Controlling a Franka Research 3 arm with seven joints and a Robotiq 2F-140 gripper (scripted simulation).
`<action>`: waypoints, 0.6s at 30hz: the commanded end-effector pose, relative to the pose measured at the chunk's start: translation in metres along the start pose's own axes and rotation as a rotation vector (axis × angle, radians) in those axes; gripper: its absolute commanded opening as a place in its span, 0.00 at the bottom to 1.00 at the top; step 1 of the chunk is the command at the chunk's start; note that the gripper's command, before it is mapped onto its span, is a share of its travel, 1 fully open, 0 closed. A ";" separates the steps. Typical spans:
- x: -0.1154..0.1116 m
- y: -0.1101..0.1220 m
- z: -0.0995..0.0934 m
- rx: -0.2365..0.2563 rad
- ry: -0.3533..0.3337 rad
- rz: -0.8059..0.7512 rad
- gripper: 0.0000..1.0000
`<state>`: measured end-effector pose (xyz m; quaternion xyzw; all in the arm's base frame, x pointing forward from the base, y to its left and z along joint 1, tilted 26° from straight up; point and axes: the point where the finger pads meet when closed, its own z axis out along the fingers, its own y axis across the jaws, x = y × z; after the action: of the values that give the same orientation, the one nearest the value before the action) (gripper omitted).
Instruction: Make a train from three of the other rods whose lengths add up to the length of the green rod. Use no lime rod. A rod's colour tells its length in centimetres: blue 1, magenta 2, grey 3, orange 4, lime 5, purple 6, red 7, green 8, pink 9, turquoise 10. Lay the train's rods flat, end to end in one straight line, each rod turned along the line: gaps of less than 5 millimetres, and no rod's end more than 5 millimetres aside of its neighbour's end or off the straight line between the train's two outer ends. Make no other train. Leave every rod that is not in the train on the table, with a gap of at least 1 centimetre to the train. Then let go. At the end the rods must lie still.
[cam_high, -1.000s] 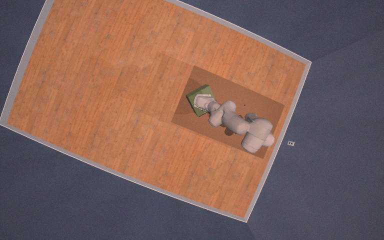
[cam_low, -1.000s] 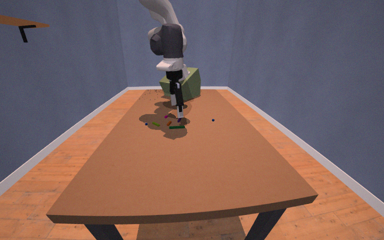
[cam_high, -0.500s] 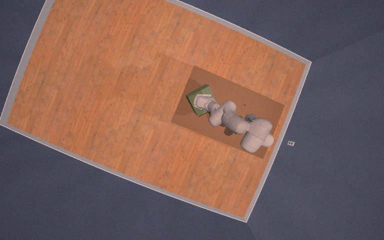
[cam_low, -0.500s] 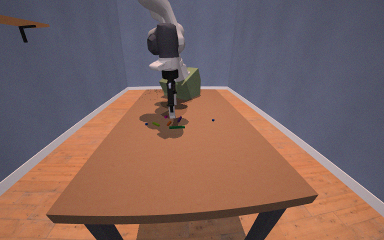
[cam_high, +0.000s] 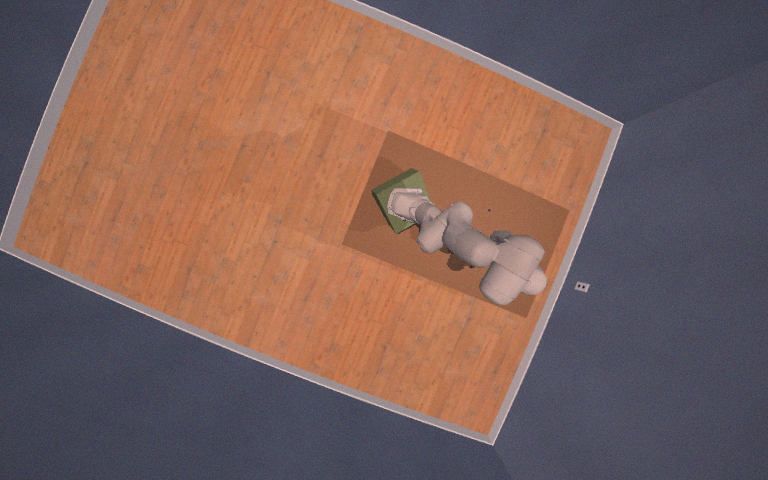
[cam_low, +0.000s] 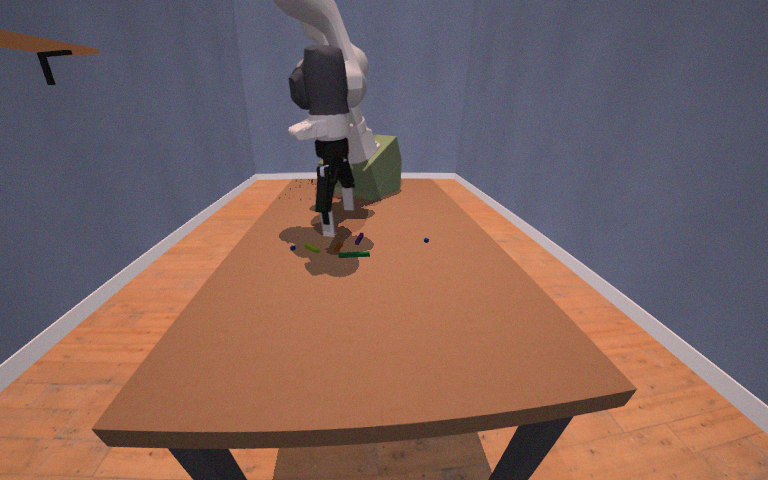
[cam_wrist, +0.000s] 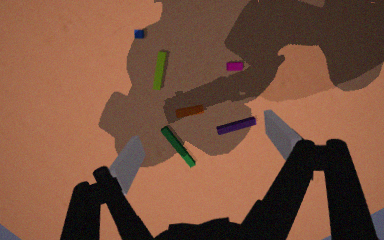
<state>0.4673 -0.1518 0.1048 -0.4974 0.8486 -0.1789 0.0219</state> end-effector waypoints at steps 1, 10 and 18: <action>0.003 -0.003 -0.001 0.018 0.007 0.166 1.00; 0.014 -0.008 -0.003 0.022 0.003 0.336 1.00; 0.023 -0.012 -0.005 0.027 0.000 0.479 1.00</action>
<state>0.4639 -0.1723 0.1141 -0.3511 0.9182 -0.1747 0.0560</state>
